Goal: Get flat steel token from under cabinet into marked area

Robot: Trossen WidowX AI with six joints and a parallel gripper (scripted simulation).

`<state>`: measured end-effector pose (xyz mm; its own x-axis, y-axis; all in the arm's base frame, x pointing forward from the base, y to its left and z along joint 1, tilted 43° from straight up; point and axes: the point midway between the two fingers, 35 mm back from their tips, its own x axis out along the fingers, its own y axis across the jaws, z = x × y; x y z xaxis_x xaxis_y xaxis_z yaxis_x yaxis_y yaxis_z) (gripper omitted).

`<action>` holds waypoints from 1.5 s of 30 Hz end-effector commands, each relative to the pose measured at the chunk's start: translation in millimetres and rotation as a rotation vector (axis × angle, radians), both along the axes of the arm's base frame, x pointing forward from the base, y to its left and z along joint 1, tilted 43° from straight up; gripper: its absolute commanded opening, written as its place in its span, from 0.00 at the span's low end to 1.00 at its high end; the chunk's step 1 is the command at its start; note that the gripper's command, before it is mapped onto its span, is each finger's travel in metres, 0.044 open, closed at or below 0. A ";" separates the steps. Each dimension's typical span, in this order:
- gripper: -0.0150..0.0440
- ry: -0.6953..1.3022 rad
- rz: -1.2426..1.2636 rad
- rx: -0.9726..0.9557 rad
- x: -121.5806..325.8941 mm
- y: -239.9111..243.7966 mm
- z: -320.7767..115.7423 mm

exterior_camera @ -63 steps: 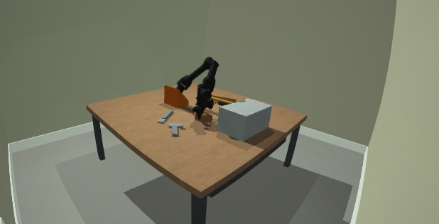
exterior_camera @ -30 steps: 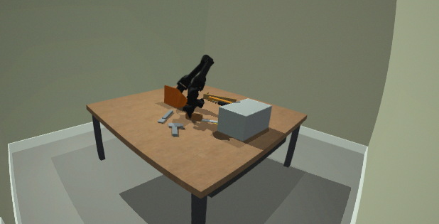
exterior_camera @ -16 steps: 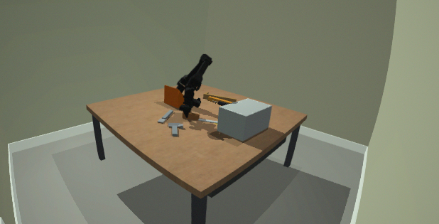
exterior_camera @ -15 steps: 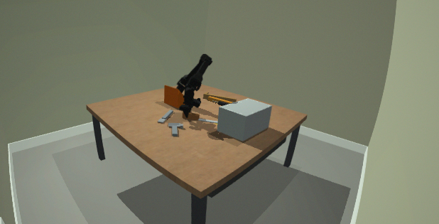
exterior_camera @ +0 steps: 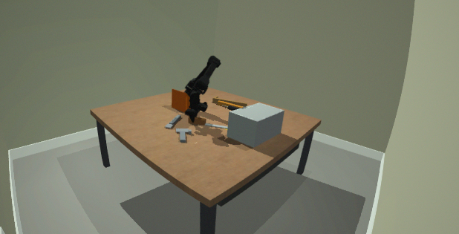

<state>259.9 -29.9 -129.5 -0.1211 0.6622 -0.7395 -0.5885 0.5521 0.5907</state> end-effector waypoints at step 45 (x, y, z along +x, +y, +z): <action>0.25 -0.092 0.099 0.017 -27.7 -23.6 -12.7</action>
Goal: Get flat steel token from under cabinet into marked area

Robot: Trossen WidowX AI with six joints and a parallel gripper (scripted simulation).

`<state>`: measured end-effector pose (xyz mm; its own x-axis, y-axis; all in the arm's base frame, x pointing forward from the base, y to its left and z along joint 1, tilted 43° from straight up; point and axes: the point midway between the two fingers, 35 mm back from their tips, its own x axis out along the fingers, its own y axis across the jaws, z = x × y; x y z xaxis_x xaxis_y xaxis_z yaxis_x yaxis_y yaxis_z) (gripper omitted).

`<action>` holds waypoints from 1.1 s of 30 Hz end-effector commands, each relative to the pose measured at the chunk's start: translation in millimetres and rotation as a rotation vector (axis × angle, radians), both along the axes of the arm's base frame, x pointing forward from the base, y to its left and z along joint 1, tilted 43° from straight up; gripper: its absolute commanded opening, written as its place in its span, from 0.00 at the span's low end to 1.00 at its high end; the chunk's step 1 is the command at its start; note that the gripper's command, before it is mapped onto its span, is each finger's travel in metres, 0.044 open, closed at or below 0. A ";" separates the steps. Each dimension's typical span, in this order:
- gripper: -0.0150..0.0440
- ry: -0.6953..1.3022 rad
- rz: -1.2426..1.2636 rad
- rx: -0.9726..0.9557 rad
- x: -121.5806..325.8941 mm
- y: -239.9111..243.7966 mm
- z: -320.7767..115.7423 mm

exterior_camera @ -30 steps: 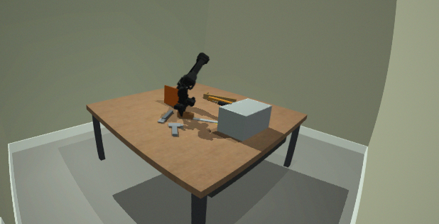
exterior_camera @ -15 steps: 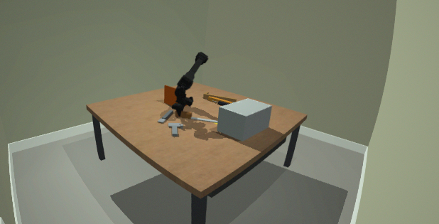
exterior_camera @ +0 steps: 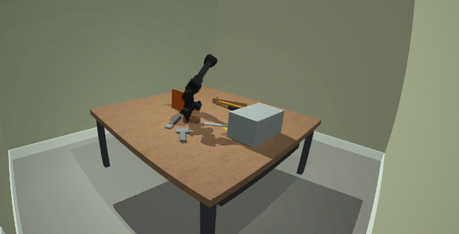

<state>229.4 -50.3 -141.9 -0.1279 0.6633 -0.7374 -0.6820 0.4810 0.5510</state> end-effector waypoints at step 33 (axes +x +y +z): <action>0.25 -0.036 0.024 0.002 15.2 -22.7 -18.8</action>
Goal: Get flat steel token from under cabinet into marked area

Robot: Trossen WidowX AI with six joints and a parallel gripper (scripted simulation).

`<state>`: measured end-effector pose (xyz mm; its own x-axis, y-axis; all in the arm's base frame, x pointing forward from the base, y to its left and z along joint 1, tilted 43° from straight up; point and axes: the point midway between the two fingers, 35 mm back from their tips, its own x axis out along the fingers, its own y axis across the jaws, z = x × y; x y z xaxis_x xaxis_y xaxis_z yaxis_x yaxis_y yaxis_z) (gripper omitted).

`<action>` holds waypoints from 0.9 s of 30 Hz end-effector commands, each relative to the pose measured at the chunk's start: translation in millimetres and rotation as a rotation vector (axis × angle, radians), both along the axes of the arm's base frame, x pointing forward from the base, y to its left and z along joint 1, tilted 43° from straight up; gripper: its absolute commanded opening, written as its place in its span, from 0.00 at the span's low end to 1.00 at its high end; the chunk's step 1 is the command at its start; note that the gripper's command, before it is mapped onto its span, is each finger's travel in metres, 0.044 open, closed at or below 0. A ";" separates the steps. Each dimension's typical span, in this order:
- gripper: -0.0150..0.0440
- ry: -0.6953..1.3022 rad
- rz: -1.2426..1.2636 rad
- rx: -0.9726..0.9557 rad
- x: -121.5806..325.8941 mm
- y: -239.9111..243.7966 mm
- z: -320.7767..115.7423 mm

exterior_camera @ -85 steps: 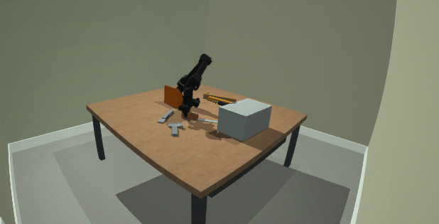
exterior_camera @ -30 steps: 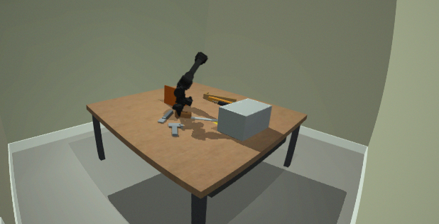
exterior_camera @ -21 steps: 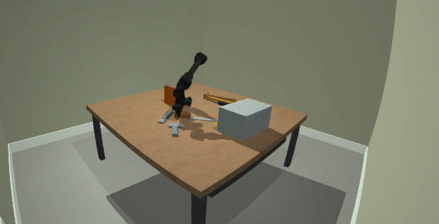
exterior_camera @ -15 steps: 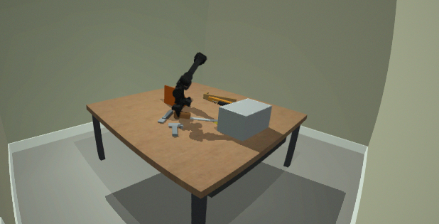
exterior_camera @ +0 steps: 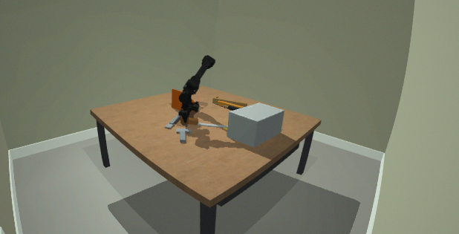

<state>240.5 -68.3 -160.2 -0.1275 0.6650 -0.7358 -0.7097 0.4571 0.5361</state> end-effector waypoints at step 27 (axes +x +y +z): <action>0.25 -0.014 0.000 -0.006 13.9 -19.2 -14.5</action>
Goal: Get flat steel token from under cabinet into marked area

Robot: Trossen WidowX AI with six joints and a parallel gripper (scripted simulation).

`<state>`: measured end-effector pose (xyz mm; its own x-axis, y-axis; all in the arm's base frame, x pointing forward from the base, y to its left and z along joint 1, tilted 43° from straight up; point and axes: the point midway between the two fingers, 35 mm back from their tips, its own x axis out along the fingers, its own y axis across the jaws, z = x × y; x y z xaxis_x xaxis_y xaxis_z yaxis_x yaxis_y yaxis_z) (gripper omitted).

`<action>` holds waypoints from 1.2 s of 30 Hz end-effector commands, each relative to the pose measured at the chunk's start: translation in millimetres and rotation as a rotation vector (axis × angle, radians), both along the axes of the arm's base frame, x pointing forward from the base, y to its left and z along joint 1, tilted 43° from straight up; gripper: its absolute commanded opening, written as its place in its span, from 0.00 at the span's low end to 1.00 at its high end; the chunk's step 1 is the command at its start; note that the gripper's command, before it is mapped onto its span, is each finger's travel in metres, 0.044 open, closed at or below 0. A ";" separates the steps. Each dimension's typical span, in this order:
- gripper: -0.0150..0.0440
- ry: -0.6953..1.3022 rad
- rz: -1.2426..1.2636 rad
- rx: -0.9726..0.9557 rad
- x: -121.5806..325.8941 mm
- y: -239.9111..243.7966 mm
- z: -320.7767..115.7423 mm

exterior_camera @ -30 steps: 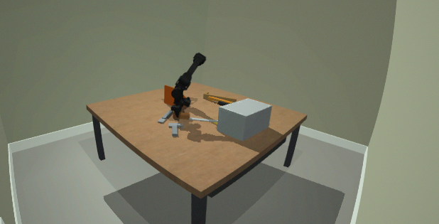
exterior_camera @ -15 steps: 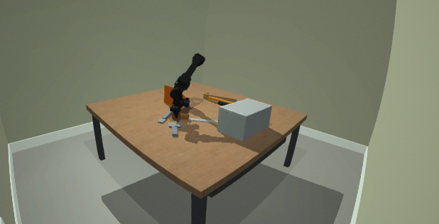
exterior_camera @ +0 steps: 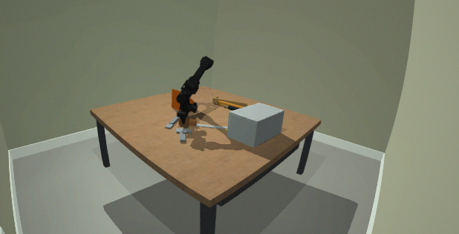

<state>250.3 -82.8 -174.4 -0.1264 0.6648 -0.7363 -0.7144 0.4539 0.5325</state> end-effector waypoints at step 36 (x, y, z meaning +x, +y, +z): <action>0.25 -0.011 -0.003 -0.007 17.4 -17.5 -13.4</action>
